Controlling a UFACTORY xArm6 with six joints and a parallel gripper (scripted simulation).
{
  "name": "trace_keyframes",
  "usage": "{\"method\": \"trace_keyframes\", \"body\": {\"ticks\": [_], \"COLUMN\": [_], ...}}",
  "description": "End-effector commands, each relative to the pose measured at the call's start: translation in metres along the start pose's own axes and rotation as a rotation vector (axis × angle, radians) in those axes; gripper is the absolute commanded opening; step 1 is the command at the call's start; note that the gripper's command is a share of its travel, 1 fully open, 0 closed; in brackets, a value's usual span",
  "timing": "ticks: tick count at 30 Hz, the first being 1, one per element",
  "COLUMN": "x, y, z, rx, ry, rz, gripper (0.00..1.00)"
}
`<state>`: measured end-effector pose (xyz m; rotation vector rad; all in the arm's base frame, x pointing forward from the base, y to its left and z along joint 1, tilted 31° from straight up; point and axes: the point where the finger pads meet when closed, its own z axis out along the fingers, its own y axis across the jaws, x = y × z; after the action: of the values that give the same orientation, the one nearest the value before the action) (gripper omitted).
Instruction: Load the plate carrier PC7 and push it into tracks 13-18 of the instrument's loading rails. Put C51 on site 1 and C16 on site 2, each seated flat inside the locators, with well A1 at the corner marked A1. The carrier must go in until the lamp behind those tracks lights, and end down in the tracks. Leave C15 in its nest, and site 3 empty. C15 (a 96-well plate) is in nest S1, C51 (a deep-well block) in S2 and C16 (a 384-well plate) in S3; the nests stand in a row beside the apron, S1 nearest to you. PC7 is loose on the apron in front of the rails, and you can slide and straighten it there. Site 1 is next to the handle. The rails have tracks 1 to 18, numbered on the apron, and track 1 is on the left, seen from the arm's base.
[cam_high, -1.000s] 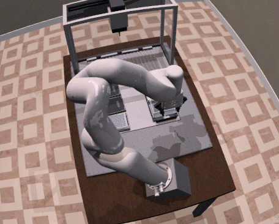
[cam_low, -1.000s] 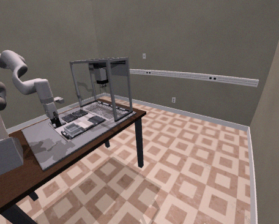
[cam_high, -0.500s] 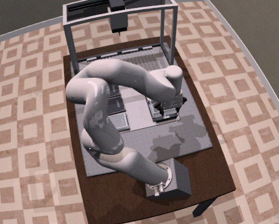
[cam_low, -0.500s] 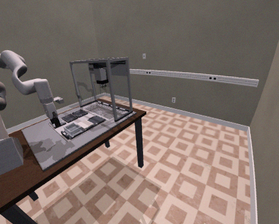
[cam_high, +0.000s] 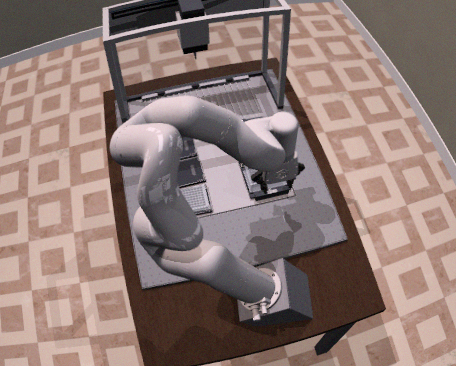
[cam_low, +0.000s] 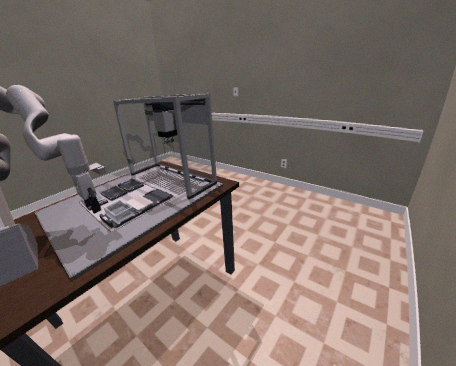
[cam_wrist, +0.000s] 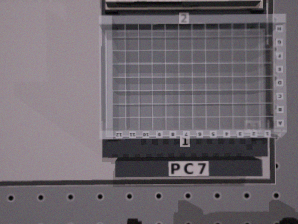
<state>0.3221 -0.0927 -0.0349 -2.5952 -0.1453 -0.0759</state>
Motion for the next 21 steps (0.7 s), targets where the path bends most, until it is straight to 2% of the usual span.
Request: {"method": "trace_keyframes", "body": {"ticks": [1, 21], "x": [0.001, 0.001], "y": [0.001, 0.001], "z": [0.005, 0.035], "rx": [-0.002, -0.002], "ry": [0.003, 0.003], "rz": [-0.001, -0.001], "gripper": [0.82, 0.82]}}
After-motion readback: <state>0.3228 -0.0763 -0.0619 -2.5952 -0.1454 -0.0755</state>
